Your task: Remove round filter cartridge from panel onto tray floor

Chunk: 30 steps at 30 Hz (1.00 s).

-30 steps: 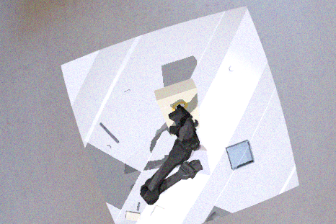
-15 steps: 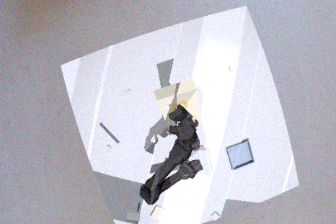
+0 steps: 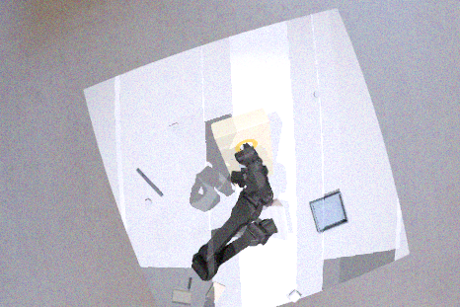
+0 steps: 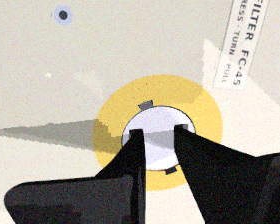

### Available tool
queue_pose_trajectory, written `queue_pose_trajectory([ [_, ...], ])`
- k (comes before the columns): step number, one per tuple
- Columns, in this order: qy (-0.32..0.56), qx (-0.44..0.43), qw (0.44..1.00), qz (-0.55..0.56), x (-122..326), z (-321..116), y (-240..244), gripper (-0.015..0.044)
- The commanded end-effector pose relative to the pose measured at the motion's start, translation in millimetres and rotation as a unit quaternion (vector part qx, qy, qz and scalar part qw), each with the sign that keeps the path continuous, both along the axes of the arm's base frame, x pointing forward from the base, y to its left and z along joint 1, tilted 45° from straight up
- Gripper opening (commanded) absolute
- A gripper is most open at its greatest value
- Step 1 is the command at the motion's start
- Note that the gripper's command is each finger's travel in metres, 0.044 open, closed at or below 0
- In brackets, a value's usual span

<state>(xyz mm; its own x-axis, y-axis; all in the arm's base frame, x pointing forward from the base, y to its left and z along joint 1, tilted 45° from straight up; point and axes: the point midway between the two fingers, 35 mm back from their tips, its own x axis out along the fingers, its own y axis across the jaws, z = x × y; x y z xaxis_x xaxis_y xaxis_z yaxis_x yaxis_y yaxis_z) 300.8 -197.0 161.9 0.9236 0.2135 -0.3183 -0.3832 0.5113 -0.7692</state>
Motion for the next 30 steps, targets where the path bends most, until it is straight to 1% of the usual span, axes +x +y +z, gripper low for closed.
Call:
queue_pose_trajectory([
  [1,0.017,0.055,0.998,-0.019,4.8,-2.1,2.3,0.0],
  [8,0.043,0.166,0.984,-0.057,5.6,-2.4,2.6,0.0],
  [15,0.068,0.275,0.954,-0.095,5.9,-2.5,2.7,0.0],
  [22,0.093,0.38,0.911,-0.132,6.1,-2.5,2.7,0.0],
  [30,0.119,0.493,0.845,-0.172,6.1,-2.5,2.7,0.0],
])
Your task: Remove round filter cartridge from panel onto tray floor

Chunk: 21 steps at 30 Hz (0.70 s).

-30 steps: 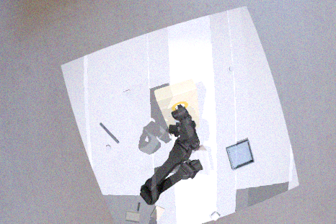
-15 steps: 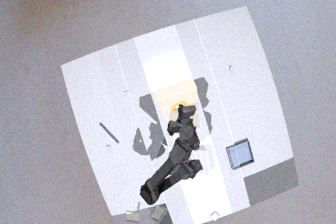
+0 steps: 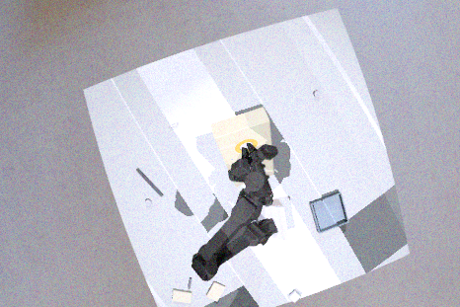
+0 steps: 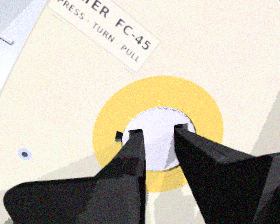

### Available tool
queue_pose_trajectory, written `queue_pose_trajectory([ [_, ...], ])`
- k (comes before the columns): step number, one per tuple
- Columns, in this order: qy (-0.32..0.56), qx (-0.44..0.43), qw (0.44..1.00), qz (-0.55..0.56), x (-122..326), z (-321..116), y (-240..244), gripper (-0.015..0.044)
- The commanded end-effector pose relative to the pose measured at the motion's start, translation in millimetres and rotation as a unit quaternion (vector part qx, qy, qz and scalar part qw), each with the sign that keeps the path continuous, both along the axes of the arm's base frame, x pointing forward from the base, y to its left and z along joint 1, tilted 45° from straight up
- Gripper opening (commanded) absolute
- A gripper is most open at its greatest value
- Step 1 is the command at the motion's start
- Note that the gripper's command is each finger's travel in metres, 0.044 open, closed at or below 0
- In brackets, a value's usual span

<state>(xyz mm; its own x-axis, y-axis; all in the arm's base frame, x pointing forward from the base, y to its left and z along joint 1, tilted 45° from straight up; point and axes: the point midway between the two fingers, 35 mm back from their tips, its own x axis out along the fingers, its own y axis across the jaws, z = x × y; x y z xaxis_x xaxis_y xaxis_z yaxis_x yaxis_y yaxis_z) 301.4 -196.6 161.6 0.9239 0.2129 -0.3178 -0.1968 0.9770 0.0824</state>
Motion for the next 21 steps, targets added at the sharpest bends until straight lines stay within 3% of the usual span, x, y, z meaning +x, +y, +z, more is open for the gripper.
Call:
queue_pose_trajectory([
  [1,0.019,0.06,0.998,-0.02,5,-2,2,0.0],
  [9,0.048,0.185,0.98,-0.063,5,-2,2,0.0],
  [21,0.052,0.151,0.986,-0.052,-23,3,-8,0.0],
])
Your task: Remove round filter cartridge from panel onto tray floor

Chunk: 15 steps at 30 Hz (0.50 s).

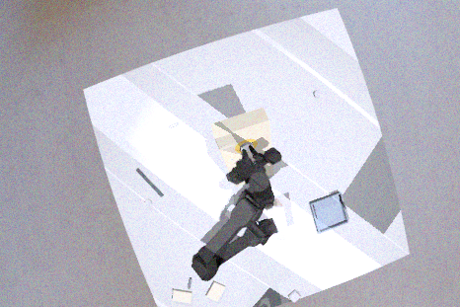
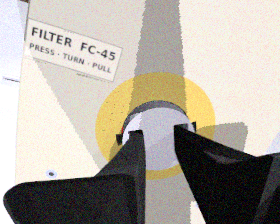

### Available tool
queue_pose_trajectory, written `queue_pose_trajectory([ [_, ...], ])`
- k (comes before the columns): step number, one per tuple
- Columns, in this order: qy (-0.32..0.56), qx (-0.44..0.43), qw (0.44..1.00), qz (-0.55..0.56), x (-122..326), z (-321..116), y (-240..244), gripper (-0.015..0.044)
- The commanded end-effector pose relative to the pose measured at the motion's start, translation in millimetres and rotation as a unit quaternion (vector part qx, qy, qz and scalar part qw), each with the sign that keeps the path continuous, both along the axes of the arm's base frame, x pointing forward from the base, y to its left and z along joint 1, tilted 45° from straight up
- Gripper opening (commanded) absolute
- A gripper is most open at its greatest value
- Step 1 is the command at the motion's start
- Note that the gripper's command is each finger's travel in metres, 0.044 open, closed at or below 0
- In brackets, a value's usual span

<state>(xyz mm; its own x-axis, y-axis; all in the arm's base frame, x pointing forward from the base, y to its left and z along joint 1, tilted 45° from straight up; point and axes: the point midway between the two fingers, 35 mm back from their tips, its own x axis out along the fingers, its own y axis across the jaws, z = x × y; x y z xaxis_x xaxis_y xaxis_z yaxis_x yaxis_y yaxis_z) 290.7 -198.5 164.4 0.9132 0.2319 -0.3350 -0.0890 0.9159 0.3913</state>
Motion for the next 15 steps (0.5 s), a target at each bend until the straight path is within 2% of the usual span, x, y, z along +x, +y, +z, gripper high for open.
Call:
queue_pose_trajectory([
  [1,0.007,-0.004,1.0,-0.006,-16,1,-7,0.0],
  [11,-0.003,-0.012,1.0,-0.004,-54,18,-13,0.0],
  [15,-0.005,-0.012,1.0,-0.005,-56,19,-13,0.0],
])
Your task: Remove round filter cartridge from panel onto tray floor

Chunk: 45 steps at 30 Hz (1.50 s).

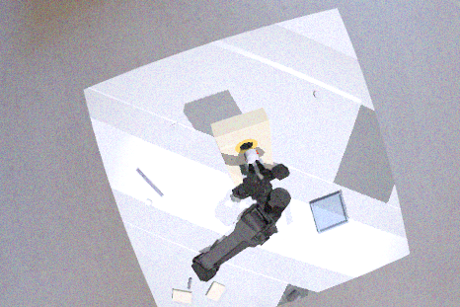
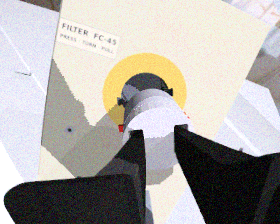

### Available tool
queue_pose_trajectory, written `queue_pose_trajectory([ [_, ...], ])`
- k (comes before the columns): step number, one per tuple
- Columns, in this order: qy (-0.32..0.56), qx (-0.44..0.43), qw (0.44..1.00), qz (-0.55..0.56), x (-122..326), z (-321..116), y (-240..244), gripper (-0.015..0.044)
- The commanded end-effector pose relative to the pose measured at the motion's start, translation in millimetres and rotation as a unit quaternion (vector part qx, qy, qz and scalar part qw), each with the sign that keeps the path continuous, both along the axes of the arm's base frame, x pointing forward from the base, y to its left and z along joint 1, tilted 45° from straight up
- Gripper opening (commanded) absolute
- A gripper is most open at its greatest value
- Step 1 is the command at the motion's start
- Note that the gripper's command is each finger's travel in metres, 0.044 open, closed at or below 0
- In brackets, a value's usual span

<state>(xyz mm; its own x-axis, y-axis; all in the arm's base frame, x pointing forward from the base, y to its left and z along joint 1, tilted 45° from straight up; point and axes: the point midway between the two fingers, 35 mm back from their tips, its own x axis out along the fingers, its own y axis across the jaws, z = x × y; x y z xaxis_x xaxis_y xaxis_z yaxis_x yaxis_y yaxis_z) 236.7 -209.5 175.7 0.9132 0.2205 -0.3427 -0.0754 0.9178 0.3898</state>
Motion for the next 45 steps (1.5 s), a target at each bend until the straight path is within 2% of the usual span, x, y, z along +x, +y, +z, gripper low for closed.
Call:
queue_pose_trajectory([
  [1,-0.008,-0.011,1.0,0.001,-2,8,-2,0.0],
  [30,-0.008,-0.01,1.0,0.001,-23,-44,52,0.0],
  [34,-0.005,-0.006,1.0,0.0,-22,-42,47,0.0104],
  [45,-0.008,-0.01,1.0,0.001,-23,-44,52,0.0104],
])
